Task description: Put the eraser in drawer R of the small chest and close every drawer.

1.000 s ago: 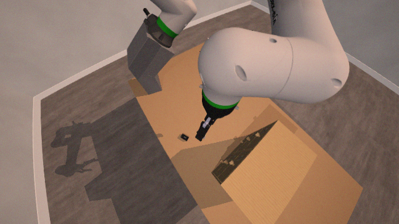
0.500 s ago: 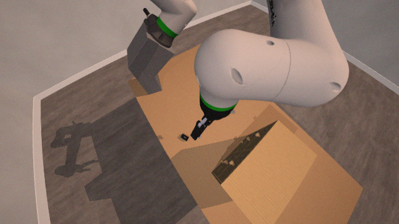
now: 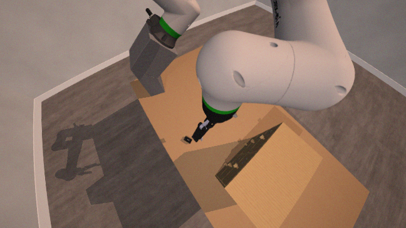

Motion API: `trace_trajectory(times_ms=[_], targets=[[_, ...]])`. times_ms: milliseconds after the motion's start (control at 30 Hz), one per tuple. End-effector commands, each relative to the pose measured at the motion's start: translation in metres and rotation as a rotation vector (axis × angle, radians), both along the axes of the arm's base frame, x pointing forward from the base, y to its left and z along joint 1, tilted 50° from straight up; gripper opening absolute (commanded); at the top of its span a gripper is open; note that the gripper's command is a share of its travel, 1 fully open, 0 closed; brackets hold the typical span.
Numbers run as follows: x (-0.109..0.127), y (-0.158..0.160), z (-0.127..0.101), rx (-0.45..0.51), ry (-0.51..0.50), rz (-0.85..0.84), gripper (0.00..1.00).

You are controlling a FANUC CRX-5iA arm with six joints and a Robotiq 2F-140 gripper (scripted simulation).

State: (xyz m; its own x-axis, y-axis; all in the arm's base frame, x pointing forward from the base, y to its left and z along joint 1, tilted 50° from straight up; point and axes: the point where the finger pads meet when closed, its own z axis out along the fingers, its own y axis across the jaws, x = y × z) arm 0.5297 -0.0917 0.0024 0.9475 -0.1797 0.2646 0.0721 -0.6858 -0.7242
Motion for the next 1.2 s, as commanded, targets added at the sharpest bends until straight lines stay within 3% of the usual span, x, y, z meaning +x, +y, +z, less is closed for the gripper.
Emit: trace_trajectory(times_ms=[0, 733, 1167], targets=[[0.0, -0.001, 0.0, 0.002, 0.005, -0.005, 1.0], [0.001, 0.0, -0.001, 0.005, 0.003, -0.016, 1.0], [0.011, 0.004, -0.004, 0.013, -0.079, -0.103, 1.0]])
